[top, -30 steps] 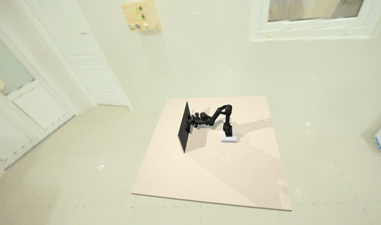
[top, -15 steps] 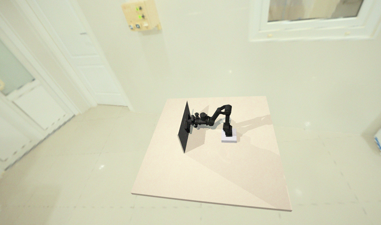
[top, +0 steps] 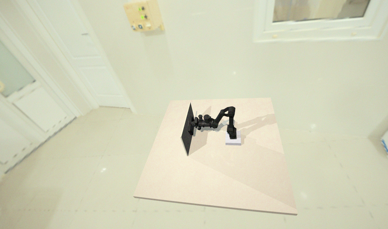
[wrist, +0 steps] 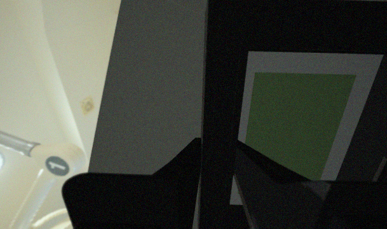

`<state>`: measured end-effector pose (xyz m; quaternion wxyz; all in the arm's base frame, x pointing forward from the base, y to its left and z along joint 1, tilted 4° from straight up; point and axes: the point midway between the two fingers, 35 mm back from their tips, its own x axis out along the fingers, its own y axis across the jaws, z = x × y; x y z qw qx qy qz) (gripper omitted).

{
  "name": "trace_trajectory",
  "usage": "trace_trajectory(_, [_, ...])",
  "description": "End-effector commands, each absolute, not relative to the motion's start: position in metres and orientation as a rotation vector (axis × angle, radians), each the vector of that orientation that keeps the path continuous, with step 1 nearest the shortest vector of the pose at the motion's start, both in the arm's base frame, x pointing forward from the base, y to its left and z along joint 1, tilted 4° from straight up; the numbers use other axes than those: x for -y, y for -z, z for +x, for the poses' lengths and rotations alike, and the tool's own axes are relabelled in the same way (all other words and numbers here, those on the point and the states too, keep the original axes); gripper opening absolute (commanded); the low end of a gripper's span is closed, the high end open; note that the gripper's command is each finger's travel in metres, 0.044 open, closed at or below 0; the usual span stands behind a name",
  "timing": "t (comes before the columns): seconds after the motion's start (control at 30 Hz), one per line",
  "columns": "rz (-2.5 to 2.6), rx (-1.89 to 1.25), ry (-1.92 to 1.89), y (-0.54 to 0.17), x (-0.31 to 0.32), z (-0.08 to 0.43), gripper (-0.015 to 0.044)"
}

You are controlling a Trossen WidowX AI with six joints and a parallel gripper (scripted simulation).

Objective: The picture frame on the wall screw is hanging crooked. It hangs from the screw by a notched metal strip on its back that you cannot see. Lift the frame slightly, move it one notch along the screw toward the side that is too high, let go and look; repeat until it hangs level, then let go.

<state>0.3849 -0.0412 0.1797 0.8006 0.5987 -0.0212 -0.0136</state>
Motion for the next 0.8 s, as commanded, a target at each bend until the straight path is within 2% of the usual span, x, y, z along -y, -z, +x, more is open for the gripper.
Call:
trace_trajectory(0.0, [1.286,0.047,0.022,-0.1795,0.0411,0.3847,0.0])
trace_trajectory(0.77, [1.342,0.046,0.029,-0.1781,0.0421,0.385,0.0])
